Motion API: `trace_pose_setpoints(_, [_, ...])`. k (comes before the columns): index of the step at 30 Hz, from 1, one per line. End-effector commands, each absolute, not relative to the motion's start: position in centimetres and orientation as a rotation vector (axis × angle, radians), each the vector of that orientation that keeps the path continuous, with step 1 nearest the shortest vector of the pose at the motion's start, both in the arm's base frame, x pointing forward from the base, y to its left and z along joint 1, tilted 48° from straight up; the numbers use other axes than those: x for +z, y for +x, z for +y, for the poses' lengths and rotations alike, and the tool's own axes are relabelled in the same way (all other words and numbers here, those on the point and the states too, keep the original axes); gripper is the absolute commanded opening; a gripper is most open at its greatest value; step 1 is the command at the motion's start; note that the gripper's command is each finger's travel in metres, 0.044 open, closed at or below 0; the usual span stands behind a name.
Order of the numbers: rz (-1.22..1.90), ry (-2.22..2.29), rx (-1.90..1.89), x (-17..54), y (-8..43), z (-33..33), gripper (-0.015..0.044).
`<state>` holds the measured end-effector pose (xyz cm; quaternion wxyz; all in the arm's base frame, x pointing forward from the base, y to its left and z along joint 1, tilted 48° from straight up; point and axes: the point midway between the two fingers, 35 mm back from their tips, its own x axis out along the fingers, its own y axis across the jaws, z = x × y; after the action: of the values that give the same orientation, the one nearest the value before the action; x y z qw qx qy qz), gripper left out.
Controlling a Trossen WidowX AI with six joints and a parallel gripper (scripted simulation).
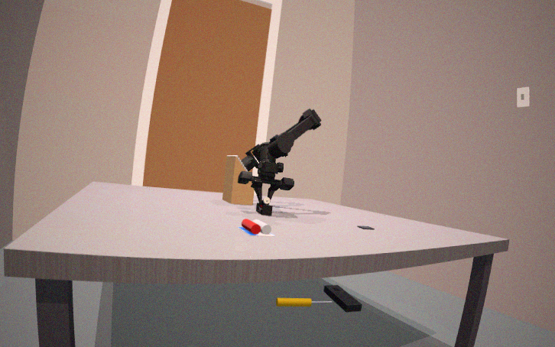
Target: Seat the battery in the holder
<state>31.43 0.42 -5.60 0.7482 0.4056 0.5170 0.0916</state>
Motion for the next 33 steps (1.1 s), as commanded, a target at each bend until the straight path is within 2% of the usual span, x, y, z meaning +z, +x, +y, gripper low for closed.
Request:
trace_pose_setpoints(1, [1.113,0.887,0.183,-5.7,31.3,0.5,0.0072])
trace_pose_setpoints(33, [0.989,0.899,0.112,-5.6,30.3,1.6,0.0072])
